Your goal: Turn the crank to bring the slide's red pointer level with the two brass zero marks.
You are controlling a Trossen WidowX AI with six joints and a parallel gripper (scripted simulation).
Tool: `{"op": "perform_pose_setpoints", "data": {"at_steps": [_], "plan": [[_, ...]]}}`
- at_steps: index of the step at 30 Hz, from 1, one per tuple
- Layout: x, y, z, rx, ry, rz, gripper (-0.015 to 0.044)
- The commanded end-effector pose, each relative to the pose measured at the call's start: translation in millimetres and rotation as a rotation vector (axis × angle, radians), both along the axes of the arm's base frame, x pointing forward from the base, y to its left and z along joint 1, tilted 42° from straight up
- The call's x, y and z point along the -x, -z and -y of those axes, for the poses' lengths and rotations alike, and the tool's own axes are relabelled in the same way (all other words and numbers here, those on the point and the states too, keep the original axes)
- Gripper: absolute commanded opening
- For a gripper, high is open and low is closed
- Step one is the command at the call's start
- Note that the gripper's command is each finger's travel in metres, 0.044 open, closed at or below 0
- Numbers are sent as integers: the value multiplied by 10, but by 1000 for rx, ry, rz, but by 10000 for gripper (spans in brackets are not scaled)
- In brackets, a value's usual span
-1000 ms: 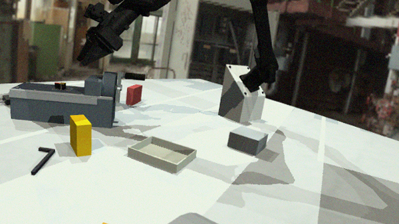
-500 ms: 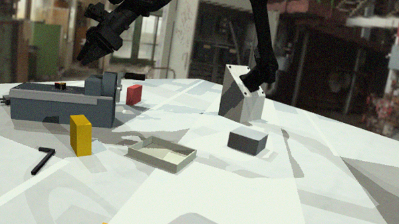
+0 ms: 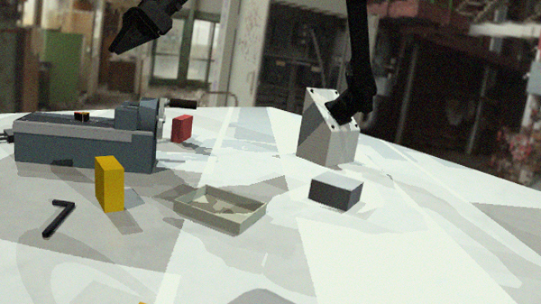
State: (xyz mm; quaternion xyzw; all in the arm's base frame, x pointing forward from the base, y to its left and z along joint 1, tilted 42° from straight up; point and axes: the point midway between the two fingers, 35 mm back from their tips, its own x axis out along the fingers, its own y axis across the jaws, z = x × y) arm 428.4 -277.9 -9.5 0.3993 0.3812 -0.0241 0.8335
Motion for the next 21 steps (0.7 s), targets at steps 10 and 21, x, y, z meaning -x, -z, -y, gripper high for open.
{"op": "perform_pose_setpoints", "data": {"at_steps": [10,21], "plan": [[302,-259,-390,-16,128,-103,440],[664,-428,-719,-17,260,-163,440]]}}
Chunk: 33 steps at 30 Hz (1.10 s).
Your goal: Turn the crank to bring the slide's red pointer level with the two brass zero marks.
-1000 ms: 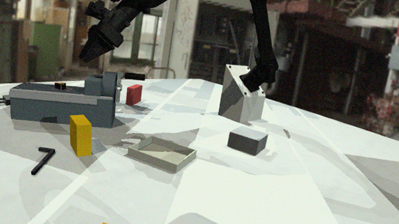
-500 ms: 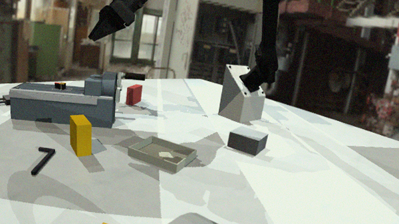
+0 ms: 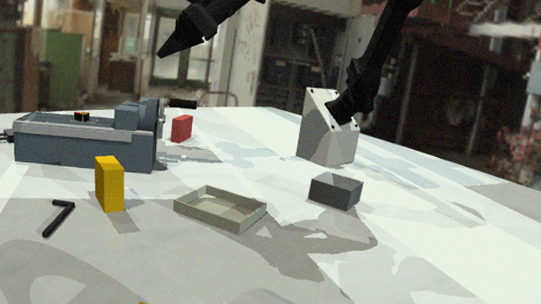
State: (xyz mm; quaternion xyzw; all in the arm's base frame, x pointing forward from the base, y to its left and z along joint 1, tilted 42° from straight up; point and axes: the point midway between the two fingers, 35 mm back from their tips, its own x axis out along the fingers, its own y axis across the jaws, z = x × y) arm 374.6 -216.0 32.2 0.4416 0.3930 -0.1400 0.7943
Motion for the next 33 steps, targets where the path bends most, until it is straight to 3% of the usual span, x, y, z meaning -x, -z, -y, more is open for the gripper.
{"op": "perform_pose_setpoints", "data": {"at_steps": [1,9,17,33], "plan": [[162,-22,-130,-3,54,-27,440],[292,-44,-238,-1,98,-42,440],[237,235,-483,-2,98,-42,440],[199,389,-611,-3,98,-42,440]]}}
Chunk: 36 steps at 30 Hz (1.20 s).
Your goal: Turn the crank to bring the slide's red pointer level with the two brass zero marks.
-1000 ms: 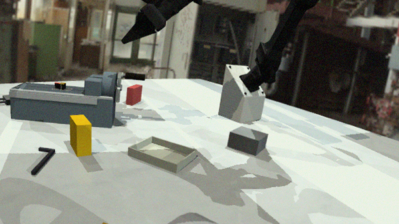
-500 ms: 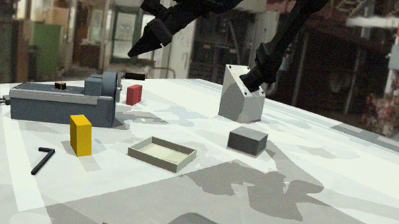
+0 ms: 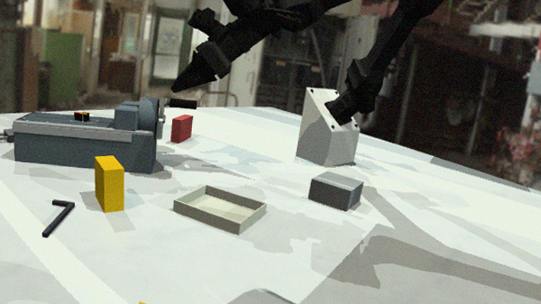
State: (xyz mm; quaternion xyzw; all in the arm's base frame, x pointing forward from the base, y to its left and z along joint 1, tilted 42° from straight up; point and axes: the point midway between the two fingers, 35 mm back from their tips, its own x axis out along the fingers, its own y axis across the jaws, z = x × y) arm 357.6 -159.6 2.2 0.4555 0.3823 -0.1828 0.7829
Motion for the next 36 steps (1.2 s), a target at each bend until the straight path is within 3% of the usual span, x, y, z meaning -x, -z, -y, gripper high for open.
{"op": "perform_pose_setpoints", "data": {"at_steps": [1,29,36], "plan": [[26,101,-57,-8,7,-16,440],[-18,404,-338,-10,7,-14,440],[-18,404,-338,-10,7,-14,256]]}}
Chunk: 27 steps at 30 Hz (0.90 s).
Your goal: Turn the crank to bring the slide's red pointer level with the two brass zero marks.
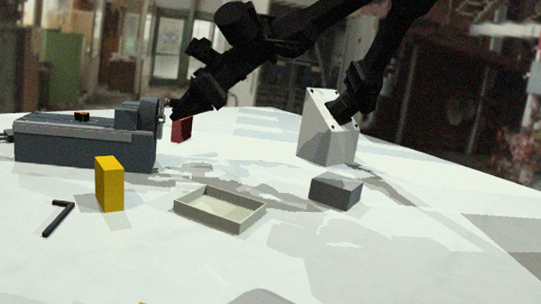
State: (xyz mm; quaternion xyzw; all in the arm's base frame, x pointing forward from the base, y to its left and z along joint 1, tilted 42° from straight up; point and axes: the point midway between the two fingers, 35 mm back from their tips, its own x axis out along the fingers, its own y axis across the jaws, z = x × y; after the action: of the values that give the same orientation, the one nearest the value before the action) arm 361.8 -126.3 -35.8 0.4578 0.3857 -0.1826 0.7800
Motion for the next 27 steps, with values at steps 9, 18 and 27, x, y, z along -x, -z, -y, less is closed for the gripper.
{"op": "perform_pose_setpoints", "data": {"at_steps": [9,18,27], "plan": [[24,25,-6,-2,8,-8,20],[15,16,-1,-2,8,-8,0],[81,98,39,-2,8,-8,0]]}}
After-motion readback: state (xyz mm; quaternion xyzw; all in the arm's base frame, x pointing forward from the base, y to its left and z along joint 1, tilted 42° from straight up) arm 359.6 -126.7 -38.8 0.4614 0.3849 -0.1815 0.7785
